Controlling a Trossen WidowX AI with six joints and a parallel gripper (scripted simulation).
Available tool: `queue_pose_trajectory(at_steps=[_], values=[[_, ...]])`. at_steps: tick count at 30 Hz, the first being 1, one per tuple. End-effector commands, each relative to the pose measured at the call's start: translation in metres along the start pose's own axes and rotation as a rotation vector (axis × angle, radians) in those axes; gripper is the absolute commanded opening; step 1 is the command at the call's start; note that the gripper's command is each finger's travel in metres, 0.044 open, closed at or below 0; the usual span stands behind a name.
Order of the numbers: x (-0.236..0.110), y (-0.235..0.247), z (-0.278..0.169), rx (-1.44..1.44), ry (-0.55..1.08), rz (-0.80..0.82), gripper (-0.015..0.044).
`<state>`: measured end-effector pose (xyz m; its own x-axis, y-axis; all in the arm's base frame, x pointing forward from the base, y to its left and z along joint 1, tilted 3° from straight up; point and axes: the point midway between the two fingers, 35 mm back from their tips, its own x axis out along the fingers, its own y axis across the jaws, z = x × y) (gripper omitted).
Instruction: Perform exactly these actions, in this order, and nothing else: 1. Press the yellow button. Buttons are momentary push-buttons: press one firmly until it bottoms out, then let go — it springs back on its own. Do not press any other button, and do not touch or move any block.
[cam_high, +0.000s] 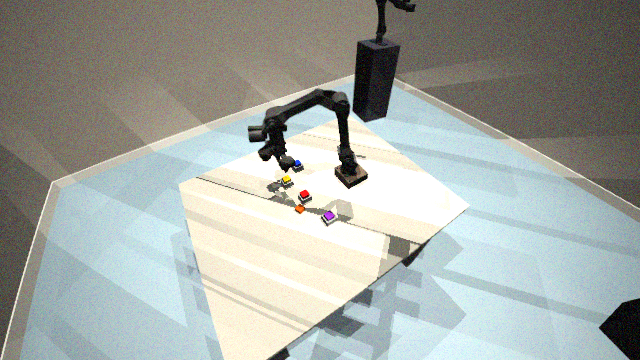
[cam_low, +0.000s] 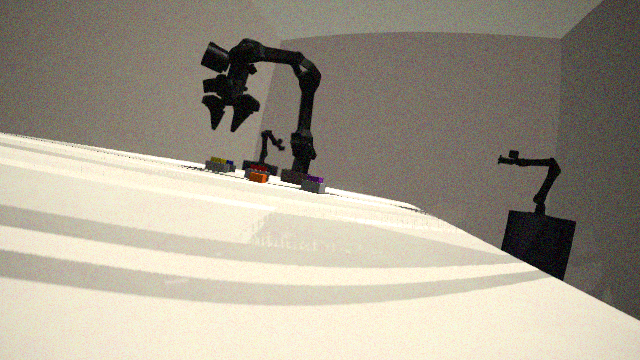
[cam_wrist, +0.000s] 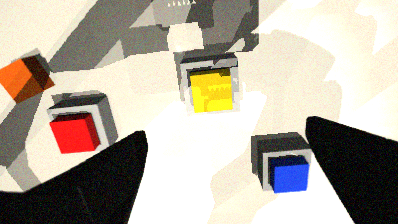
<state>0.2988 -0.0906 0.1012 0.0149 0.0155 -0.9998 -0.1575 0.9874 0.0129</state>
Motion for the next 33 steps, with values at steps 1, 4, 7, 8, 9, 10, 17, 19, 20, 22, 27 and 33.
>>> queue_pose_trajectory(at_steps=[1, 4, 7, 8, 9, 10, 17, 19, 20, 22, 27, 33], values=[[0.041, 0.003, -0.004, -0.005, 0.018, 0.016, 0.0269], [0.051, 0.003, -0.005, -0.005, 0.018, 0.016, 0.0190], [0.051, 0.003, -0.005, -0.005, 0.018, 0.016, 0.0111], [0.051, 0.003, -0.005, -0.005, 0.018, 0.016, 0.0085], [0.051, 0.003, -0.005, -0.005, 0.018, 0.016, 0.0059], [0.051, 0.003, -0.005, -0.005, 0.018, 0.016, 0.0032], [0.051, 0.003, -0.005, -0.005, 0.018, 0.016, 0.0020], [0.052, 0.003, -0.005, -0.005, 0.018, 0.016, 0.0020], [0.053, 0.003, -0.005, -0.005, 0.018, 0.016, 0.0020], [0.056, 0.003, -0.005, -0.005, 0.018, 0.016, 0.0020], [0.064, 0.003, -0.005, -0.005, 0.018, 0.016, 0.0020], [0.073, 0.004, -0.005, -0.005, 0.018, 0.016, 0.0020]])
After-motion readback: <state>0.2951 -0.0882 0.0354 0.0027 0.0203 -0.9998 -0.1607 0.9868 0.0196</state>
